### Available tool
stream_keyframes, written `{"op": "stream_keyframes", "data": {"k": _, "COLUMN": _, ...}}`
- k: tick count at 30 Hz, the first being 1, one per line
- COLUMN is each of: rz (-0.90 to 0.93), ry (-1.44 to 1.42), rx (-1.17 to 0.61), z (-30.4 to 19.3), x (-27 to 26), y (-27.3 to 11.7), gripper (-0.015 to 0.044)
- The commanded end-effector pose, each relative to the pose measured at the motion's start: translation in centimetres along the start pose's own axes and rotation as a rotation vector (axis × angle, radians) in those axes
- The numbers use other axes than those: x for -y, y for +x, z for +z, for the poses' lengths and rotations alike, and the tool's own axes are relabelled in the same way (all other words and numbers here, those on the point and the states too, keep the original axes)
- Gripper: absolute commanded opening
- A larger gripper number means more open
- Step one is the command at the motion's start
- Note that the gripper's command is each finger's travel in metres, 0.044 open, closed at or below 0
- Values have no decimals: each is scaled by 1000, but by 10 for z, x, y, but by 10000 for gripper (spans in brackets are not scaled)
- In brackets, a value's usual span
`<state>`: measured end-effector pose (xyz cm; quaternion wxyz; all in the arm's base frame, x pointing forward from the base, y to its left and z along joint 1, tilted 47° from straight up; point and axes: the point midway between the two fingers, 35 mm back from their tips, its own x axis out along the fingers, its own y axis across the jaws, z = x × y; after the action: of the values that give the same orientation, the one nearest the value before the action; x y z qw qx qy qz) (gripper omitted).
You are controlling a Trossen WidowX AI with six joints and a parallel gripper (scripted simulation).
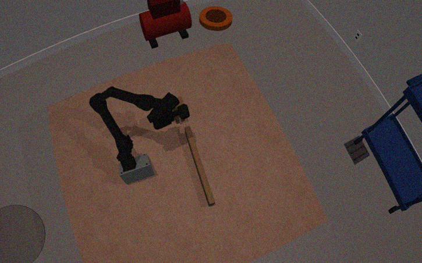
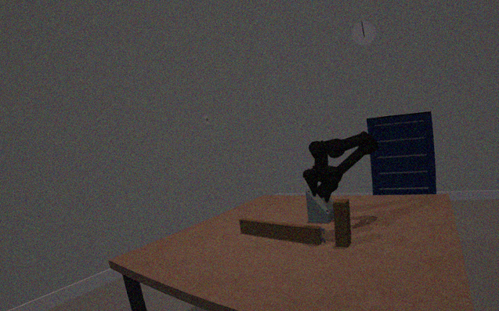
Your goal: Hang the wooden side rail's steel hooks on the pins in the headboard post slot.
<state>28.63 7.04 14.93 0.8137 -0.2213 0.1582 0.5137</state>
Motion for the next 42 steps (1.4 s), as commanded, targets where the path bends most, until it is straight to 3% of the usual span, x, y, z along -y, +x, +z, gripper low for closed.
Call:
{"op": "stream_keyframes", "data": {"k": 1, "rz": 40, "ry": 565, "rx": -35, "z": -1, "x": 5, "y": 2, "gripper": 440}}
{"op": "stream_keyframes", "data": {"k": 22, "rz": 116, "ry": 2142, "rx": -254, "z": 8, "x": 8, "y": 9, "gripper": 440}}
{"op": "stream_keyframes", "data": {"k": 32, "rz": 84, "ry": 2883, "rx": -490, "z": 19, "x": 2, "y": 15, "gripper": 440}}
{"op": "stream_keyframes", "data": {"k": 42, "rz": -90, "ry": 3538, "rx": -807, "z": 31, "x": -2, "y": 19, "gripper": 440}}
